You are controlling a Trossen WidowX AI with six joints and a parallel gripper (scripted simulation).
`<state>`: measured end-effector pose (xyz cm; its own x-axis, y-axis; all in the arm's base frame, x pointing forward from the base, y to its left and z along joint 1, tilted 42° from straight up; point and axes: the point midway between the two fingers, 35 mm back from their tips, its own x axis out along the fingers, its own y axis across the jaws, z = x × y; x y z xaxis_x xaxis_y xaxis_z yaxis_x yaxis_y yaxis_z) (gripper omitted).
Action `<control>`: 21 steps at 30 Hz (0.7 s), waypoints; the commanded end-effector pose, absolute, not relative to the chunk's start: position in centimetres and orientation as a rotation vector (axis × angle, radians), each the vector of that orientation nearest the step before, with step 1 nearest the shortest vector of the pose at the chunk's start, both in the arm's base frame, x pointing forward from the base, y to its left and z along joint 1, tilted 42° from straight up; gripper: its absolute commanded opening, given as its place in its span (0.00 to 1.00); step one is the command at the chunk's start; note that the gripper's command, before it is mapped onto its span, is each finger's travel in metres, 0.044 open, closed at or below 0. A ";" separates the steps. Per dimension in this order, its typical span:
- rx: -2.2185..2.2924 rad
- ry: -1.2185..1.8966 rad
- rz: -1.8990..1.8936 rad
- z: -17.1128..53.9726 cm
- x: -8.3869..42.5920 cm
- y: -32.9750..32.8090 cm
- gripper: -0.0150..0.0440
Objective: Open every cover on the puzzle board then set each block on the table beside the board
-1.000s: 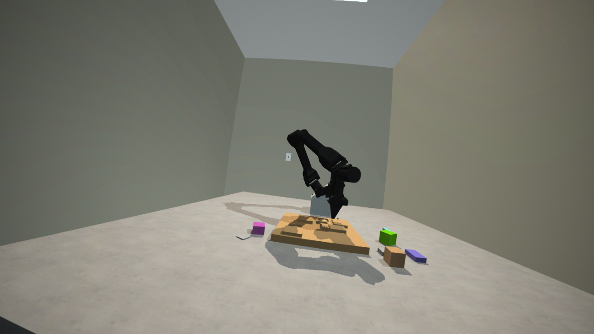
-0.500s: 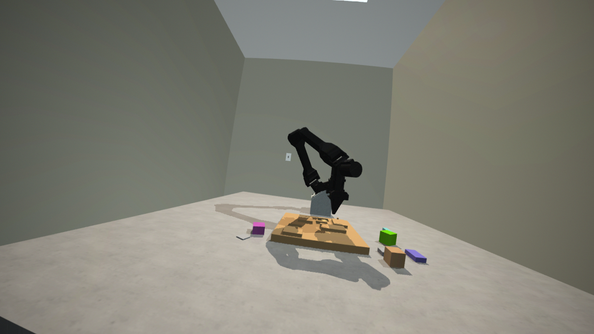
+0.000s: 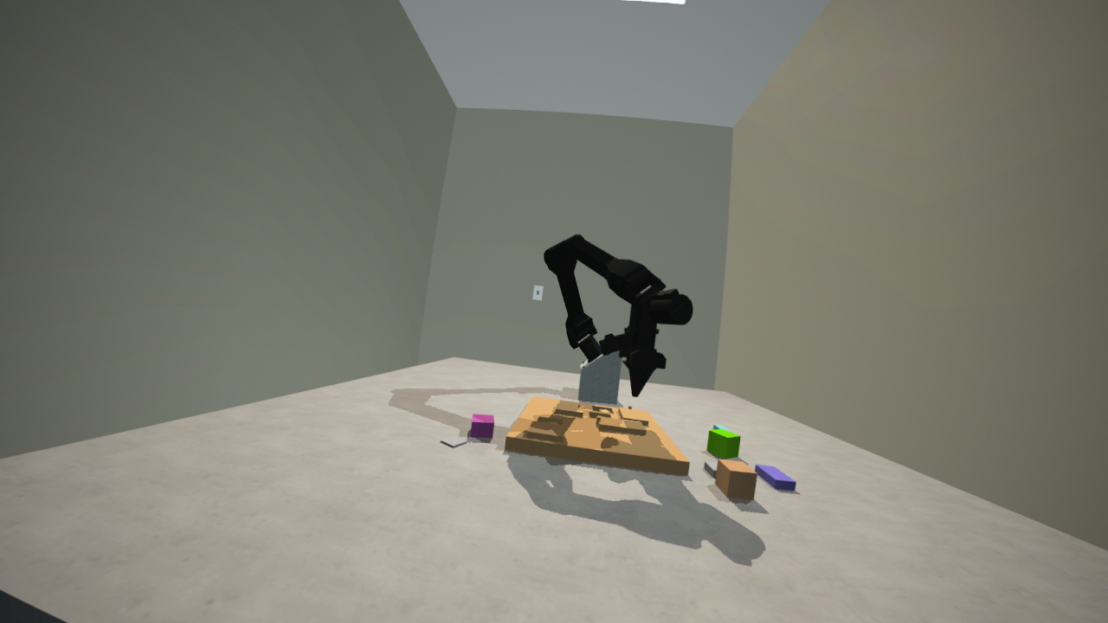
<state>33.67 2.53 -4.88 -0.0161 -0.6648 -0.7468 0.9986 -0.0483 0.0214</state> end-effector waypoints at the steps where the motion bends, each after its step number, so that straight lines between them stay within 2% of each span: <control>1: 0.694 0.633 -1.508 -5.0 33.7 2.7 0.25; 21: 0.694 0.633 -1.507 -5.4 33.7 2.4 0.25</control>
<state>33.72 2.54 -5.12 -0.0173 -0.6647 -0.7469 0.9985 -0.0501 0.0214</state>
